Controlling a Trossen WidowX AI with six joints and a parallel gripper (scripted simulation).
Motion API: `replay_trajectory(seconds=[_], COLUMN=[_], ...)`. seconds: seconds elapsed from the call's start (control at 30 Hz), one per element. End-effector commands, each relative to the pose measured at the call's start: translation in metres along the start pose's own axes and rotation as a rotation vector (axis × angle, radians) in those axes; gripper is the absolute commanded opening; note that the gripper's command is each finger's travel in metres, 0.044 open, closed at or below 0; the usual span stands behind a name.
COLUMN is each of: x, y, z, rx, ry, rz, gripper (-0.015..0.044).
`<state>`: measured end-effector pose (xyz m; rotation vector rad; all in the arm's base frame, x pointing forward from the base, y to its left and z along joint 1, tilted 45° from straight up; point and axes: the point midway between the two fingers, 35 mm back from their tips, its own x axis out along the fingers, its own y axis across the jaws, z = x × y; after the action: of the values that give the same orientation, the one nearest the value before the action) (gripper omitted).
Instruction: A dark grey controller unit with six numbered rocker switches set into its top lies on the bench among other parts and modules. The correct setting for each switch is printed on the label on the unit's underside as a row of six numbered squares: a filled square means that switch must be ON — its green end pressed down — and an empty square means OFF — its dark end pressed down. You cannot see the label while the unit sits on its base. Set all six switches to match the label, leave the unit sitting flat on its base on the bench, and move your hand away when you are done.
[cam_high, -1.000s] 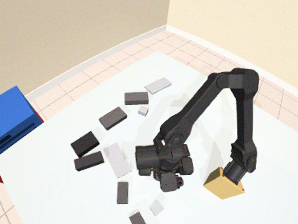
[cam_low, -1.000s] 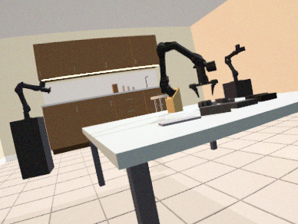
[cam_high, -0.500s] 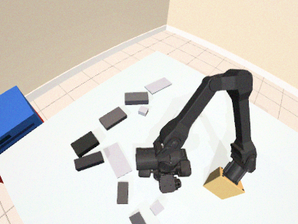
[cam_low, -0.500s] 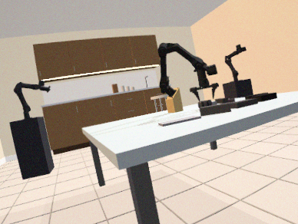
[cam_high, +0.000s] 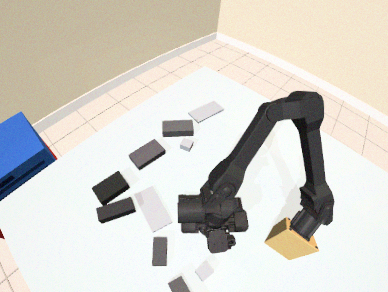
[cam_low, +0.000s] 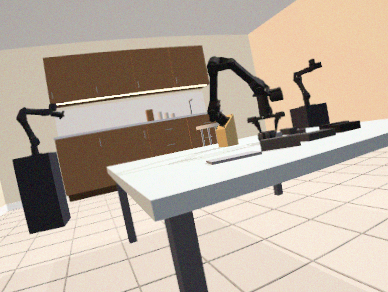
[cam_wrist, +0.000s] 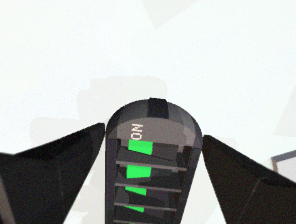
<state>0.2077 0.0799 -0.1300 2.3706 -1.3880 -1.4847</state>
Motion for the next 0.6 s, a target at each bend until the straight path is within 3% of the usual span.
replay_trajectory(seconds=[0.0,0.33,0.57], x=[0.0009,0.0009,0.0008], y=[0.0000,0.0000,-0.0029], z=[-0.0003,-0.0003,-0.0024], rx=[-0.005,-0.005,-0.005], ry=[0.004,0.004,0.004], rz=[-0.001,-0.001,-0.001], gripper=[0.0308,0.0242,0.0058])
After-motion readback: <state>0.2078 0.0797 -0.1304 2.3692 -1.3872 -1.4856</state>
